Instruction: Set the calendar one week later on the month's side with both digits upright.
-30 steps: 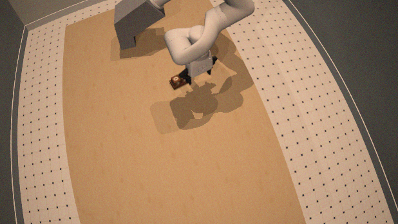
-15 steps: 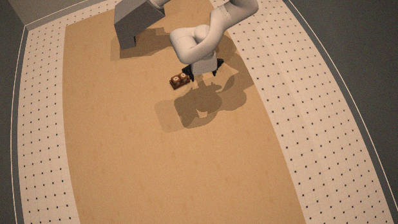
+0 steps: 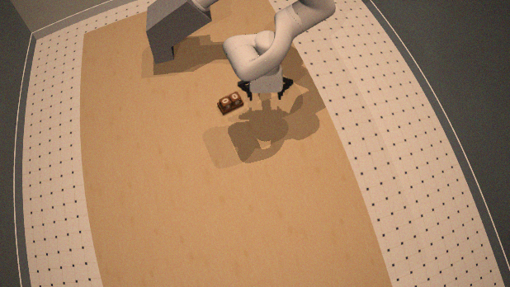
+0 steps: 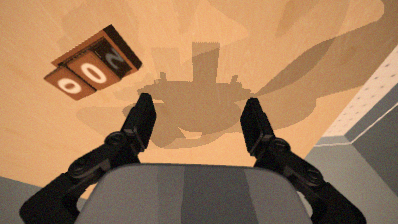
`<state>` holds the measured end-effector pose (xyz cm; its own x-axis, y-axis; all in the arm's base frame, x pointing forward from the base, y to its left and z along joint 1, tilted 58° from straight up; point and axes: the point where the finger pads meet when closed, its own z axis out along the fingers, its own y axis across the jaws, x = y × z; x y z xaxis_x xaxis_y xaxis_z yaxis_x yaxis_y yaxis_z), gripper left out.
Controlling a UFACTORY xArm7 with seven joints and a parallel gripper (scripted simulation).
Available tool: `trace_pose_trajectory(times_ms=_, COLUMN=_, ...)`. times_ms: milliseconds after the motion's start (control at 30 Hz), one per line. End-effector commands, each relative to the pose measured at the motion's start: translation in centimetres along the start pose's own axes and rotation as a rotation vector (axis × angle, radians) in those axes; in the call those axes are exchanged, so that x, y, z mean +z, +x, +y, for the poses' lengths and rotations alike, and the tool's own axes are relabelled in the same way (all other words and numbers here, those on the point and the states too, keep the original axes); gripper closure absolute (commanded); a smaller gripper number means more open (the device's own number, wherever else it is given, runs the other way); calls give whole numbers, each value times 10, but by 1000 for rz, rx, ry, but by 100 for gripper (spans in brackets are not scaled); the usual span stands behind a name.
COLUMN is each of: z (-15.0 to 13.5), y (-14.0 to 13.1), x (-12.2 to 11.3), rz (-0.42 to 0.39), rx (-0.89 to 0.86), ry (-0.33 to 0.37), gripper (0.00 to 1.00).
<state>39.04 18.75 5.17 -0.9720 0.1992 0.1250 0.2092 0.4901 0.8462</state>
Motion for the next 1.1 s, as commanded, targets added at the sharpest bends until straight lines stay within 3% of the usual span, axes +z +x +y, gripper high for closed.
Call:
trace_pose_trajectory(times_ms=0, z=5, y=0, x=-1, rz=2, rx=29, ry=8, gripper=0)
trace_pose_trajectory(times_ms=300, z=9, y=1, x=0, rz=1, rx=281, ry=8, gripper=0)
trace_pose_trajectory(times_ms=367, z=22, y=4, x=1, rz=1, rx=284, ry=8, gripper=0)
trace_pose_trajectory(times_ms=667, z=25, y=5, x=5, rz=1, rx=284, ry=8, gripper=0)
trace_pose_trajectory(times_ms=1067, z=25, y=5, x=31, rz=1, rx=284, ry=8, gripper=0)
